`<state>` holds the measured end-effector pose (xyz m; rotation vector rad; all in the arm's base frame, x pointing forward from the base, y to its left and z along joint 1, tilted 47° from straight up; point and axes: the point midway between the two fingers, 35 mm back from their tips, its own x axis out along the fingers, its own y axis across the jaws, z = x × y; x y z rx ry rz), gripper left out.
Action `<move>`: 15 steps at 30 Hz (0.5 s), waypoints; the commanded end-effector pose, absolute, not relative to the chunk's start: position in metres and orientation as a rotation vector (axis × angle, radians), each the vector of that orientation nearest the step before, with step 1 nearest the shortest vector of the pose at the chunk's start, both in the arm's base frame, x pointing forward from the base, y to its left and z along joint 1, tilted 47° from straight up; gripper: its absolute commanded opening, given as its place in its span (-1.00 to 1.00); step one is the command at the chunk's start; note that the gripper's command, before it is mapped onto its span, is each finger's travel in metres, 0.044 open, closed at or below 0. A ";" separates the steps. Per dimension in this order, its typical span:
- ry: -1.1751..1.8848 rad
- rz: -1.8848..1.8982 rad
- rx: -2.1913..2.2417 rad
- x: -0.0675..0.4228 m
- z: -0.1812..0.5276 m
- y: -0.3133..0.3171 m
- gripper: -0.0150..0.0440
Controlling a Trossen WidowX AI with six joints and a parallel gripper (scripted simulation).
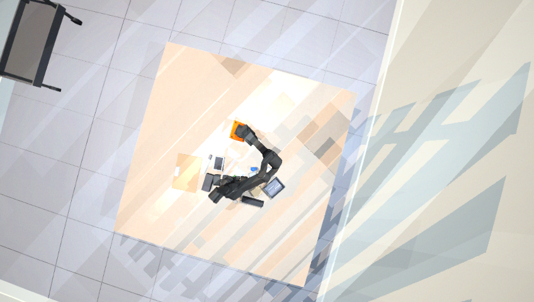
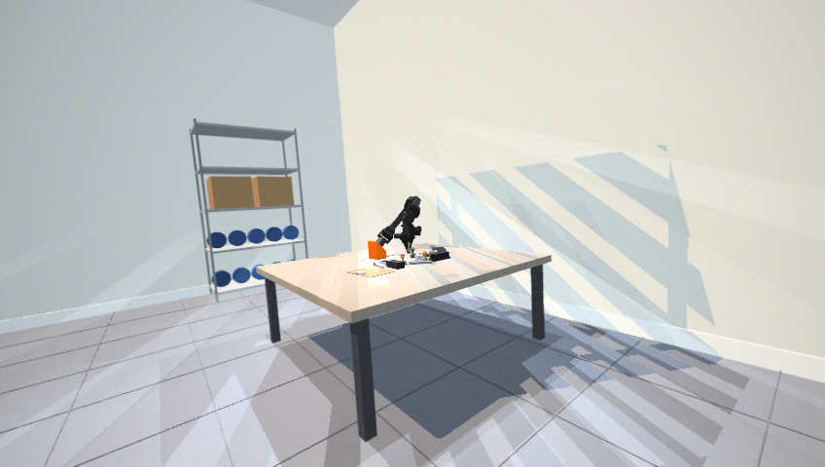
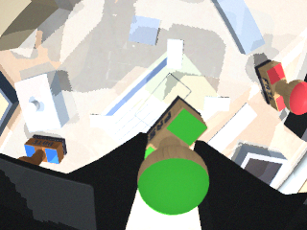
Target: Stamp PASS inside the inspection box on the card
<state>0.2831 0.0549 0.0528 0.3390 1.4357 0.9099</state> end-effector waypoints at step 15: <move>1.435 0.907 0.348 0.281 0.045 0.064 -0.49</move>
